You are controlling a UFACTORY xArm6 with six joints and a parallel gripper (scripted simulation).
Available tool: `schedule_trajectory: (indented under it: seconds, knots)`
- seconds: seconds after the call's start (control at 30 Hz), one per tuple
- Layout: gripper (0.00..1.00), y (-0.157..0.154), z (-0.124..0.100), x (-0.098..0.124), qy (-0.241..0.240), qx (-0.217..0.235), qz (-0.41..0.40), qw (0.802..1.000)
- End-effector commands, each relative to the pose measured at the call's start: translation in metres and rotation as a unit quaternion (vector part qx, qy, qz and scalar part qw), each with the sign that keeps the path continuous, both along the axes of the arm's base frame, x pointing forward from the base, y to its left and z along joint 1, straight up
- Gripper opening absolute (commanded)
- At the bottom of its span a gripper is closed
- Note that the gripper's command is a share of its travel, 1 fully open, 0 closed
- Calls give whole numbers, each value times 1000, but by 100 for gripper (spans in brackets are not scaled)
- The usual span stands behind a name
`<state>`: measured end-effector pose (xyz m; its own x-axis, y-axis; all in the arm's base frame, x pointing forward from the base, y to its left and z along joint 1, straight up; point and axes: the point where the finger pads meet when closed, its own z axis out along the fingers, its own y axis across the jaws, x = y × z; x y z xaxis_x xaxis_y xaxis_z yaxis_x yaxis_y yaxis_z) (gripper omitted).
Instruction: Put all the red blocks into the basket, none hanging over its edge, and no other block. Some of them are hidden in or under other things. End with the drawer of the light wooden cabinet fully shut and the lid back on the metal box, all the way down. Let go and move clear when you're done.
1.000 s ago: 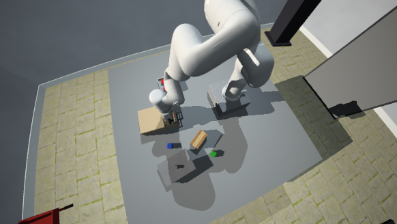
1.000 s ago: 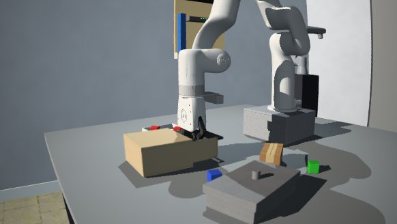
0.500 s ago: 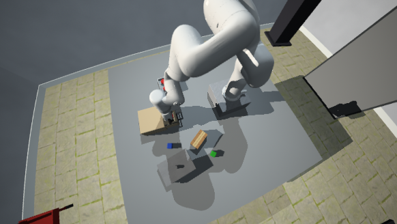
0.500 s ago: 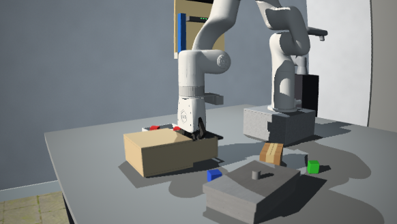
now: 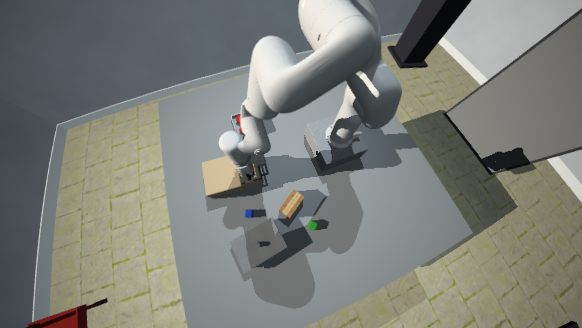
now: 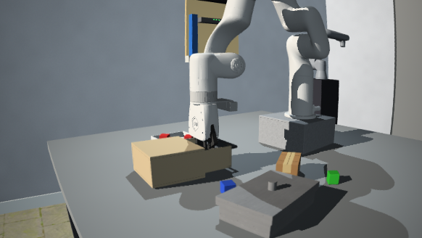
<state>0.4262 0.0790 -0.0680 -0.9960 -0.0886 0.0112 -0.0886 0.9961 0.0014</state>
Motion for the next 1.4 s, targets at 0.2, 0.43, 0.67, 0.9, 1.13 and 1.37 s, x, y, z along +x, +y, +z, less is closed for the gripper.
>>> schedule_trajectory:
  seconds: [0.2, 0.43, 0.67, 0.9, 1.13, 1.37]
  knots:
    - [0, 0, 1, 1, -1, 0, 0, 1000]
    - [0, 0, 1, 1, -1, 0, 0, 1000]
    - [0, 0, 1, 1, -1, 0, 0, 1000]
    - [0, 0, 1, 1, -1, 0, 0, 1000]
    - [0, 0, 3, 1, -1, 0, 0, 1000]
    - [0, 0, 13, 1, -1, 0, 0, 1000]
